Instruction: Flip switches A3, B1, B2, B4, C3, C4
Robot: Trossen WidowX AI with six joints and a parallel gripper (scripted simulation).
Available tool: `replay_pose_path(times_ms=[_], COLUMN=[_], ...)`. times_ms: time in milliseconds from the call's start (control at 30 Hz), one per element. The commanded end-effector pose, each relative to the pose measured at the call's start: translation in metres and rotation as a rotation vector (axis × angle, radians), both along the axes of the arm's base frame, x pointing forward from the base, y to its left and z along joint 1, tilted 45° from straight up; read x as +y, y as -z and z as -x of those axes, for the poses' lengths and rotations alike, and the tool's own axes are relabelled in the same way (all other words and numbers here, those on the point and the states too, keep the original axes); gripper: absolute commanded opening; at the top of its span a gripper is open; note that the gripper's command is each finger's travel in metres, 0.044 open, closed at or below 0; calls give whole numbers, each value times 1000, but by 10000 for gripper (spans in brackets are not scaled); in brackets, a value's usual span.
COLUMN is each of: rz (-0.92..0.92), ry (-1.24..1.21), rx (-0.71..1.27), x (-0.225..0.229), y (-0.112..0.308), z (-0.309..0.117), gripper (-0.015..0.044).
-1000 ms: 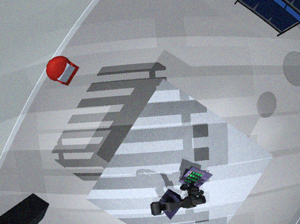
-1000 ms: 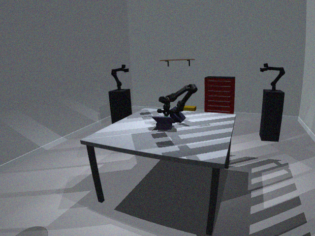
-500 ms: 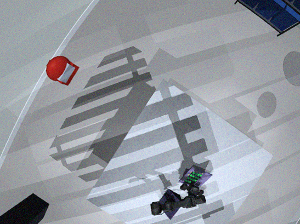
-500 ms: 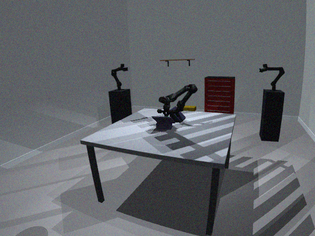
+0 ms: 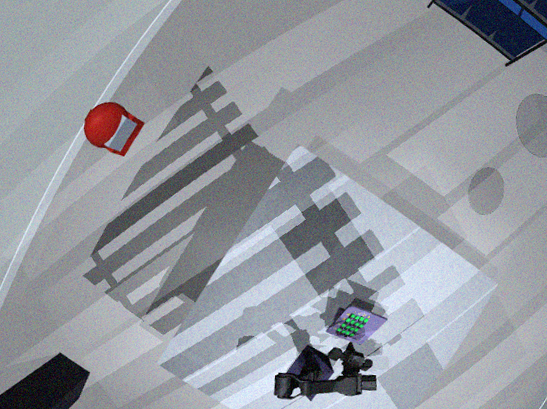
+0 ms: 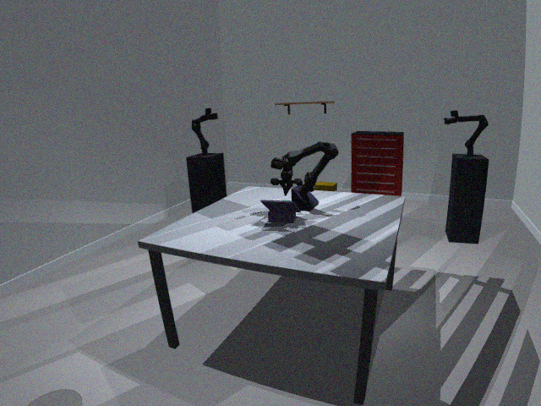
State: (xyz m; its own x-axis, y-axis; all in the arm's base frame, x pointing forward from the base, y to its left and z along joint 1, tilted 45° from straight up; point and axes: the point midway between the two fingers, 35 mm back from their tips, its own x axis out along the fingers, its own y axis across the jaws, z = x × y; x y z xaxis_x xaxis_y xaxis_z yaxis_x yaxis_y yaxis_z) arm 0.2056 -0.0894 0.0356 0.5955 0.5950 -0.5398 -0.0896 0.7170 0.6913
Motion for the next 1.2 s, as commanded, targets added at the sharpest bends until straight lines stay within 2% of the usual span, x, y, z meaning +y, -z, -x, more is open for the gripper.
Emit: replay_pose_path(times_ms=[0,167,367,1167], rz=[6,7,4,2], ry=[-8,-8,10,10], rx=[-2,-2,-22,-25], x=[-5,-18,3,19], y=[0,12,31,44], z=[1,-1,-20,-36], gripper=[0,0,0,0])
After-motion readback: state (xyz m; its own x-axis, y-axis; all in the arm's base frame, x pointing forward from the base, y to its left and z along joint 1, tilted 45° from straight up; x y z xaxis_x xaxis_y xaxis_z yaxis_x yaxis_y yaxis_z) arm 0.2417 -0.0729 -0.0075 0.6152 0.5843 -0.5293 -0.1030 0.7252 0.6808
